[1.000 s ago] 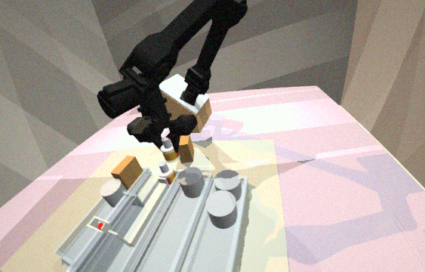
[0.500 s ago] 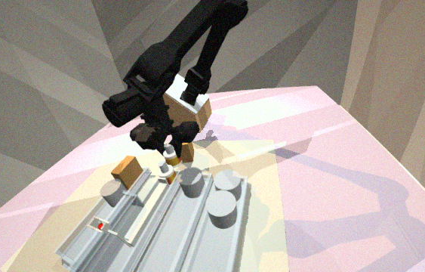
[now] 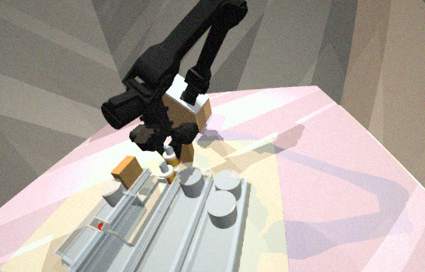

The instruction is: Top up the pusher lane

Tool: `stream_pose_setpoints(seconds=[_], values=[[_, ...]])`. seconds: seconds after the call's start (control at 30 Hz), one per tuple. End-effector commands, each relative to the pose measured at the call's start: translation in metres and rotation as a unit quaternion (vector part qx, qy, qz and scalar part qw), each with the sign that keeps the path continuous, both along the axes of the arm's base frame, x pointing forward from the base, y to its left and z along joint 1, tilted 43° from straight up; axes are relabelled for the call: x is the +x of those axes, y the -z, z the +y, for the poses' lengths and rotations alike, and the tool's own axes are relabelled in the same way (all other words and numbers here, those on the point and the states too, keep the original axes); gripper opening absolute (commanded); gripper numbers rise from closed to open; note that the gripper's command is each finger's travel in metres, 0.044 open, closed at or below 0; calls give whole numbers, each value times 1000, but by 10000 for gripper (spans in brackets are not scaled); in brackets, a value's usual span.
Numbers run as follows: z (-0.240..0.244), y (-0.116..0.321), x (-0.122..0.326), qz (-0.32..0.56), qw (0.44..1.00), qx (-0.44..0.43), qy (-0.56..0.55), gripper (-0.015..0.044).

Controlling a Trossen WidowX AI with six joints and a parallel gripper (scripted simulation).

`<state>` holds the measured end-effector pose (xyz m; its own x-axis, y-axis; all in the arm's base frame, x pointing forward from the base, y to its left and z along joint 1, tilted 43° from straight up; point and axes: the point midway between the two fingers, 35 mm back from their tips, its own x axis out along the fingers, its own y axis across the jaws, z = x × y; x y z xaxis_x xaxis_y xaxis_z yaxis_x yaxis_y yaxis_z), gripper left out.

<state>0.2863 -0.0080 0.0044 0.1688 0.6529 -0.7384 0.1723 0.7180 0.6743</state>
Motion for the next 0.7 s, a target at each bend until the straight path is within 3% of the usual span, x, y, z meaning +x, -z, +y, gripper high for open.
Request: stream_pose_setpoints(seconds=[0.0, 0.67], values=[[-1, -1, 4, -1, 1000, 2, 2, 0], [-3, -1, 13, -1, 1000, 2, 2, 0]])
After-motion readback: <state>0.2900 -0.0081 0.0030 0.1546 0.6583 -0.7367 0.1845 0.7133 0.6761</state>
